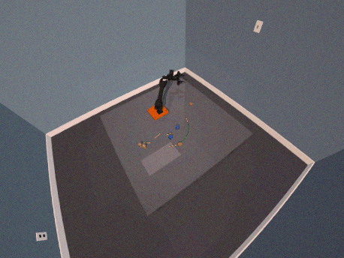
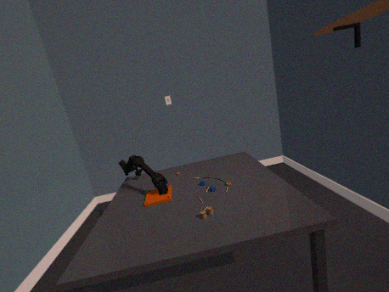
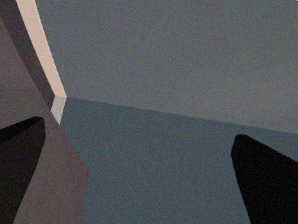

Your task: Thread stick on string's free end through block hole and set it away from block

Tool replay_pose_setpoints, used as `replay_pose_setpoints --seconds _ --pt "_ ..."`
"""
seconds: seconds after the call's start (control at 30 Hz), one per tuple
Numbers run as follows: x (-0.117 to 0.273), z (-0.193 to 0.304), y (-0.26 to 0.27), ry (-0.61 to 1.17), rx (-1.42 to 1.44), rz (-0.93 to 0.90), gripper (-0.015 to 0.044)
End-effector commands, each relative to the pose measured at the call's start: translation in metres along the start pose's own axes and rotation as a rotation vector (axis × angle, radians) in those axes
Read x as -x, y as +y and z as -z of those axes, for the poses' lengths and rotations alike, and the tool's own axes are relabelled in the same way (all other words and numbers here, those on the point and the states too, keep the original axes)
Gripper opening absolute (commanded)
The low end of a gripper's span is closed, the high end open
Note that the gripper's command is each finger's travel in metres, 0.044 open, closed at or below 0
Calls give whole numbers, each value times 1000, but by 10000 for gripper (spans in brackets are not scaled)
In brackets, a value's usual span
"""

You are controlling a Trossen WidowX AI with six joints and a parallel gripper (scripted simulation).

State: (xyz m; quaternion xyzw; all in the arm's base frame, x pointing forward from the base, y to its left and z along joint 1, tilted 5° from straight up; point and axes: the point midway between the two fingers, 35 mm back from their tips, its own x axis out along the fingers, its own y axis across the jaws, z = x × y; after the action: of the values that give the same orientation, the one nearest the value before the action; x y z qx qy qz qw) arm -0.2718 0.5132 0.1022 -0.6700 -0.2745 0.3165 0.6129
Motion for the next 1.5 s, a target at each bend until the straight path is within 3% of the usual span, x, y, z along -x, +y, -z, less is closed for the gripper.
replay_pose_setpoints --seconds 0.0,0.13,0.27,0.43,0.67,0.9,1.17,1.47 --pt "0 0 0 0 0 0 426" --pt "-11 7 0 2 -37 -17 440" --pt "-75 42 -3 65 21 -86 440" --pt "-116 76 -3 106 27 -155 440" --pt "-204 174 0 227 123 -324 440" --pt "-259 289 8 337 182 -522 440" --pt "-275 436 24 444 176 -789 440" --pt "-227 590 46 522 44 -1104 440"
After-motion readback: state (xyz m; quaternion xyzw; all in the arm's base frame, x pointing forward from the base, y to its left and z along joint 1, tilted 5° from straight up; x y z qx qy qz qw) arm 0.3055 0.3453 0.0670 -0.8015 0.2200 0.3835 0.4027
